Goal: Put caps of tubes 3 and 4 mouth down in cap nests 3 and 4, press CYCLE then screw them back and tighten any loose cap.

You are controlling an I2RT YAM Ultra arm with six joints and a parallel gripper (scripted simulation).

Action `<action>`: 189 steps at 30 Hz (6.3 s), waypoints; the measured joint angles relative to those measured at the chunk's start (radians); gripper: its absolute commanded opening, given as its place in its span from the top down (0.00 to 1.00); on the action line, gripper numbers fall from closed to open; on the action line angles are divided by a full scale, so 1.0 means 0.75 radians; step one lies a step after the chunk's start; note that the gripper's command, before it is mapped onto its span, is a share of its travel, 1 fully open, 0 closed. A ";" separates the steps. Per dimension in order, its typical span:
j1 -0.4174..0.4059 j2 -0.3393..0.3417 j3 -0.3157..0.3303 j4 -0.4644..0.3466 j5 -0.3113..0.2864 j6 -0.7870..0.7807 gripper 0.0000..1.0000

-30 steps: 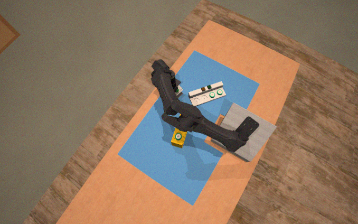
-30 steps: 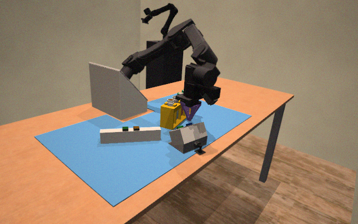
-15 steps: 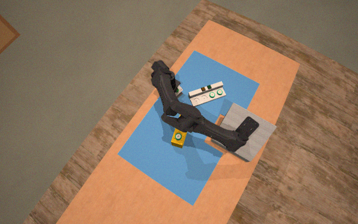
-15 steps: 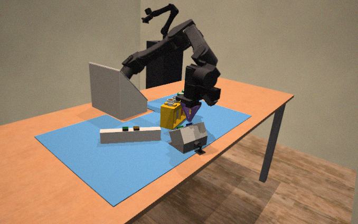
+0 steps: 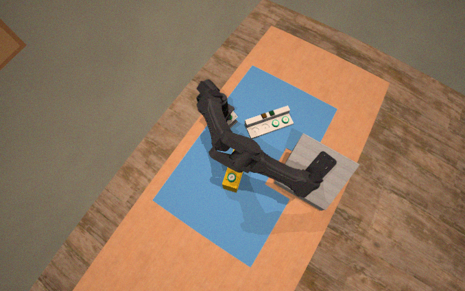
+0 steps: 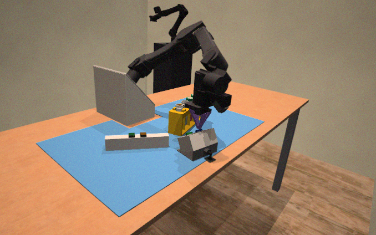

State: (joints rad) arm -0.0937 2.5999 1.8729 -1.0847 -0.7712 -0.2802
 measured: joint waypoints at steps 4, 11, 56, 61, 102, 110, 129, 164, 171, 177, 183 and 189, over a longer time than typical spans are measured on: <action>0.005 -0.001 -0.007 0.018 0.001 0.007 1.00; 0.006 -0.001 -0.008 0.022 -0.001 0.013 1.00; 0.006 -0.001 -0.008 0.022 -0.001 0.014 1.00; 0.007 -0.001 -0.010 0.027 0.000 0.015 1.00; 0.008 -0.001 -0.012 0.033 -0.001 0.019 1.00; 0.011 -0.001 -0.016 0.043 -0.001 0.021 1.00; 0.011 -0.001 -0.016 0.043 -0.001 0.023 1.00; -0.011 -0.002 0.057 -0.086 0.012 -0.032 1.00; -0.041 -0.006 0.093 -0.140 0.016 -0.060 1.00; -0.041 -0.006 0.097 -0.152 0.016 -0.066 1.00; -0.041 -0.006 0.097 -0.152 0.016 -0.067 1.00; -0.041 -0.006 0.097 -0.152 0.016 -0.067 1.00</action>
State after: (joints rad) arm -0.1242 2.5954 1.9453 -1.1984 -0.7593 -0.3305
